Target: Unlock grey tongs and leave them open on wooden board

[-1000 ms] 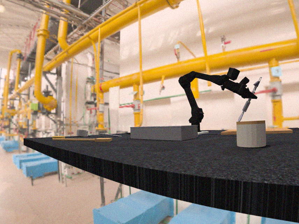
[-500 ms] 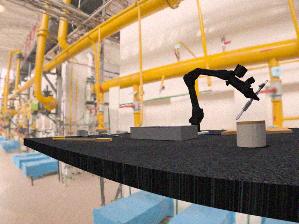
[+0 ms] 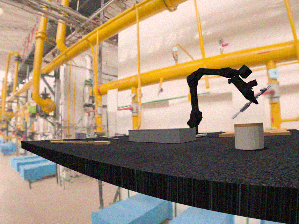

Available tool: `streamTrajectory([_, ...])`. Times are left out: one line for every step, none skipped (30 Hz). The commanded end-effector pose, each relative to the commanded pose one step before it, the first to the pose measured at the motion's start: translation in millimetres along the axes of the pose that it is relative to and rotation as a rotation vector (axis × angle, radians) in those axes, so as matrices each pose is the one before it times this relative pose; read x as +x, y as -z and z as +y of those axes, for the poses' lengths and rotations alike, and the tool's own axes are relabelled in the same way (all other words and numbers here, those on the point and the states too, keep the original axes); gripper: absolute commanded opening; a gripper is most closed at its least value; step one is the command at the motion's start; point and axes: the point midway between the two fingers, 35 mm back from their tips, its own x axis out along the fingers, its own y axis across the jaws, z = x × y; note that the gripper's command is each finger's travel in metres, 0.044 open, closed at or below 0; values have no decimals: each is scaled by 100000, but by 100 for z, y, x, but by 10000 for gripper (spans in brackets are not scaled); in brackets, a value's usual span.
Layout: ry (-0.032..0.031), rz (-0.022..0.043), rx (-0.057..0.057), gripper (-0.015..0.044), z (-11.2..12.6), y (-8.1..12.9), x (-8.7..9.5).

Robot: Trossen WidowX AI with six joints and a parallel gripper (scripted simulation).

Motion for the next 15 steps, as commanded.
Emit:
streamTrajectory([346, 3636, -295, -150, -25, -478, -70])
streamTrajectory([6, 1318, 2, -150, 2, 4, 48])
streamTrajectory([6, 1319, 1, -150, 2, 6, 46])
streamTrajectory([-9, 1286, 22, -150, 6, 5, 47])
streamTrajectory([8, 1318, -2, -150, 2, 9, 43])
streamTrajectory([8, 1320, -4, -150, 2, 10, 41])
streamTrajectory([13, 1321, 10, -150, 2, 11, 42])
streamTrajectory([9, 1320, -7, -150, 2, 13, 38])
streamTrajectory([9, 1320, -8, -150, 2, 15, 36])
streamTrajectory([10, 1321, -9, -150, 3, 17, 35])
streamTrajectory([10, 1321, -11, -150, 3, 18, 33])
streamTrajectory([10, 1321, -12, -150, 3, 20, 32])
streamTrajectory([11, 1321, -13, -150, 3, 21, 30])
streamTrajectory([11, 1321, -15, -150, 3, 23, 29])
streamTrajectory([11, 1321, -16, -150, 3, 25, 27])
